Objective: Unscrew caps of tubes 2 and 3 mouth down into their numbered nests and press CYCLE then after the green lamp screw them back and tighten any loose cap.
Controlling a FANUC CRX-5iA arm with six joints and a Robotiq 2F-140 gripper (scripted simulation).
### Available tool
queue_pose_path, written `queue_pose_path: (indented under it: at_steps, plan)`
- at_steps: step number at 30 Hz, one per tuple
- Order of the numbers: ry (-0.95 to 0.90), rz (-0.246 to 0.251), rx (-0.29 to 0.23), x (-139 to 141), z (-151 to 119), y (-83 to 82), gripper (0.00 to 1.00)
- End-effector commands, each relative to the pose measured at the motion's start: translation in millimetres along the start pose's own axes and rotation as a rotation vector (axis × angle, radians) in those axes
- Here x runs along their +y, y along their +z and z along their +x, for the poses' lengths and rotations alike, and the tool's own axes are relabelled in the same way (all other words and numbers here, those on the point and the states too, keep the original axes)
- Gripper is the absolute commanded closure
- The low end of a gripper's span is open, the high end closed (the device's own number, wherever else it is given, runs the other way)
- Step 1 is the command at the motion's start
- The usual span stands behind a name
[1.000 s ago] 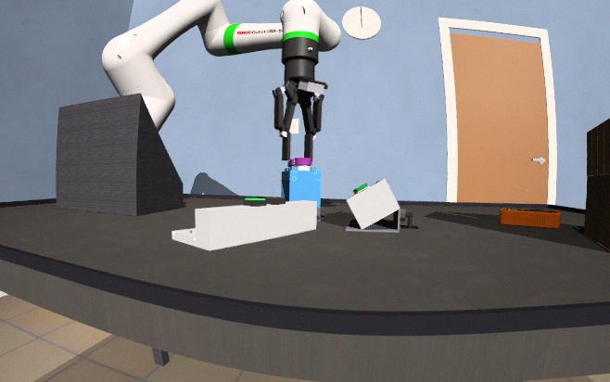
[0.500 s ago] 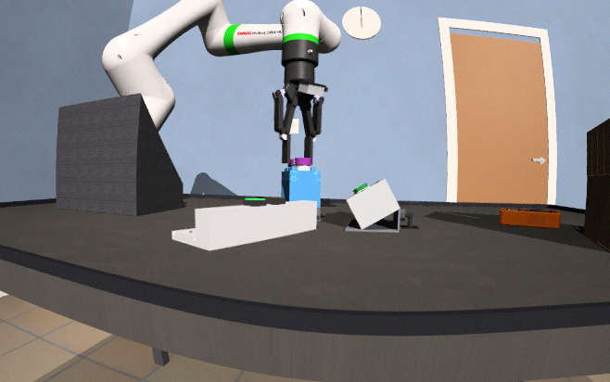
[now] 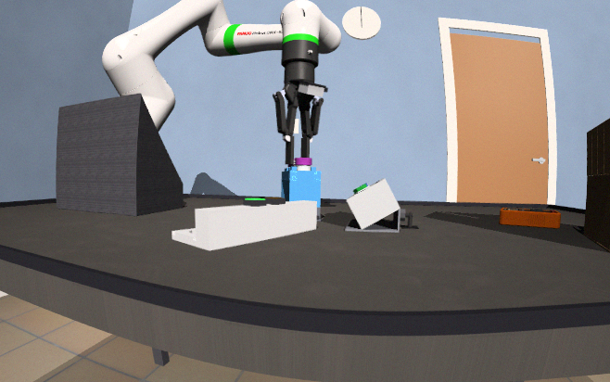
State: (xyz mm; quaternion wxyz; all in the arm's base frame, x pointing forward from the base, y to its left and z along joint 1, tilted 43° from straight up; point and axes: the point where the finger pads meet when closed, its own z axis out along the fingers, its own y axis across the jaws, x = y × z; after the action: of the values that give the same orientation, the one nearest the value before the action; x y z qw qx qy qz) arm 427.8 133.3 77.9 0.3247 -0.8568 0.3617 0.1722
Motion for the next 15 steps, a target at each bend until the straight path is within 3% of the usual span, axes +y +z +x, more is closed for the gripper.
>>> queue_pose_path:
  at_steps: [1,15]
  plan:
    - [0.0,0.001,0.001,-0.2,0.5,-0.8,0.7]
    - [0.333,0.001,0.001,-0.2,0.5,-0.8,0.7]
